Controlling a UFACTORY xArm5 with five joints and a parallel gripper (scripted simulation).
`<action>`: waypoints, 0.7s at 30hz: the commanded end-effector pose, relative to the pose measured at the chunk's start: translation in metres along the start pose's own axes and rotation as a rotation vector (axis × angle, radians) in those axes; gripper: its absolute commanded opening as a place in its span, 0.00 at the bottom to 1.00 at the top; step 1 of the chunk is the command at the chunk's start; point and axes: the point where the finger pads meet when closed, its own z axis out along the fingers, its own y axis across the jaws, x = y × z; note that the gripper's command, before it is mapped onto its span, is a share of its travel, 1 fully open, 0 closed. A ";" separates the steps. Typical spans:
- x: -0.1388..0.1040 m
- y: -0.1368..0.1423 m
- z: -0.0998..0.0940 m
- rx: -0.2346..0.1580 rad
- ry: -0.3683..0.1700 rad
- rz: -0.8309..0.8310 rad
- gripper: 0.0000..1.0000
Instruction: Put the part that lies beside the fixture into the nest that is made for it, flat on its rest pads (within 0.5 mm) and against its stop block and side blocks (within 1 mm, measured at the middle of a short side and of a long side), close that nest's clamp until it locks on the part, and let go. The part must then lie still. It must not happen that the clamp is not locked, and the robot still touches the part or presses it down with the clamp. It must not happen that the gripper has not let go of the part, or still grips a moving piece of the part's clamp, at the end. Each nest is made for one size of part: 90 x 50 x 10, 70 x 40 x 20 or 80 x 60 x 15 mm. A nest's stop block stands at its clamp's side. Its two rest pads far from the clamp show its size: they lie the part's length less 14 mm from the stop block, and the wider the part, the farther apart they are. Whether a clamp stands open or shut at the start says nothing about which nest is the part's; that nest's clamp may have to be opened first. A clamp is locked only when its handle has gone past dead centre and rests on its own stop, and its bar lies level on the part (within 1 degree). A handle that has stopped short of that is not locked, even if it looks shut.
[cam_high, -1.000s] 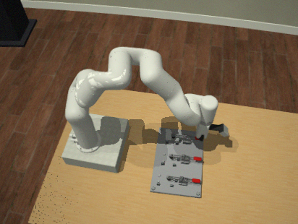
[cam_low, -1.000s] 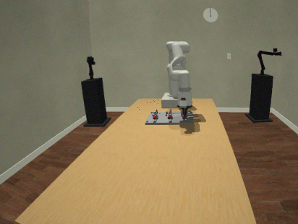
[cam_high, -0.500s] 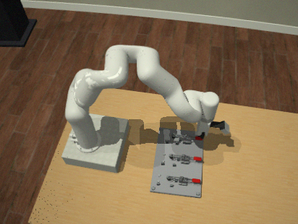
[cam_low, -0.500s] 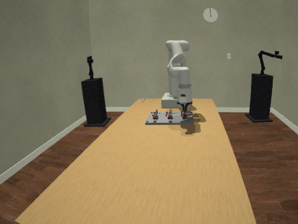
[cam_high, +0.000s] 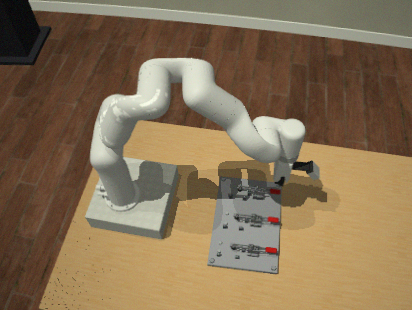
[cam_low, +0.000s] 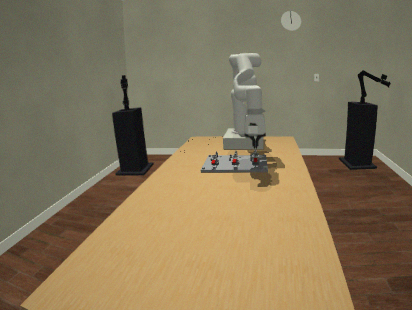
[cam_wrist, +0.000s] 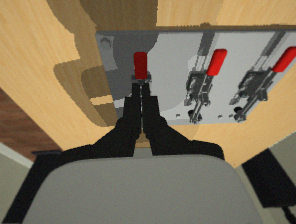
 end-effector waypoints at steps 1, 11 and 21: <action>0.001 0.000 -0.008 0.001 0.004 0.000 0.00; 0.001 0.000 -0.010 0.001 0.004 0.000 0.00; 0.001 0.000 -0.010 0.001 0.004 0.000 0.00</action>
